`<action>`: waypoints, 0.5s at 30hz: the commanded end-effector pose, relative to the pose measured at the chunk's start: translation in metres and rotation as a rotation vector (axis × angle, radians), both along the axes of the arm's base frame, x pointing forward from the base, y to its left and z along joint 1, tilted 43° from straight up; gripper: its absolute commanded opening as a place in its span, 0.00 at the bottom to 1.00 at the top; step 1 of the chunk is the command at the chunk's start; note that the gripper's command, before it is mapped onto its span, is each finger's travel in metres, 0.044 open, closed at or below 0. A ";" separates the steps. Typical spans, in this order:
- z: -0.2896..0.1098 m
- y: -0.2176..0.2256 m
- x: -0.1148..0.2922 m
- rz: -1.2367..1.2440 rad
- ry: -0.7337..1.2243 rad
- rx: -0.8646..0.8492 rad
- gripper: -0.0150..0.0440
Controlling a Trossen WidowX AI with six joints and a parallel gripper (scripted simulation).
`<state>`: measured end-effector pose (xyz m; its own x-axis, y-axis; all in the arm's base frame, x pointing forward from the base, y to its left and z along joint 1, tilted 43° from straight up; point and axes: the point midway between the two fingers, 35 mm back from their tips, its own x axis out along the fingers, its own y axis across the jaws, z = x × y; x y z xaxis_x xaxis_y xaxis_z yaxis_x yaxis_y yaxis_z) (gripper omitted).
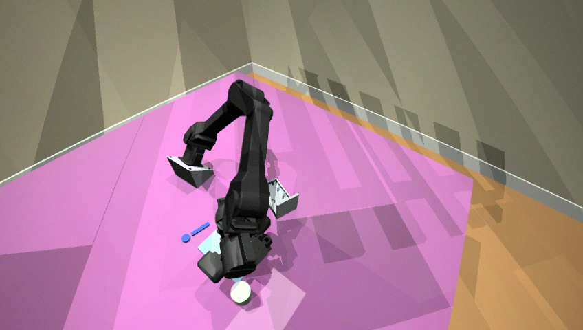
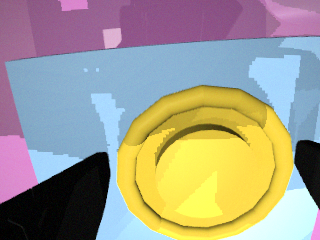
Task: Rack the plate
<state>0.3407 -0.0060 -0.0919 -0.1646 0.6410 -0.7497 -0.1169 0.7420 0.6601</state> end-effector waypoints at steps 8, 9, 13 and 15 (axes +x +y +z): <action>-0.002 0.002 -0.003 -0.004 0.010 0.005 0.80; -0.002 0.002 -0.003 -0.004 0.010 0.005 0.79; -0.002 0.002 -0.003 -0.004 0.010 0.005 0.75; -0.002 0.002 -0.003 -0.004 0.010 0.005 0.69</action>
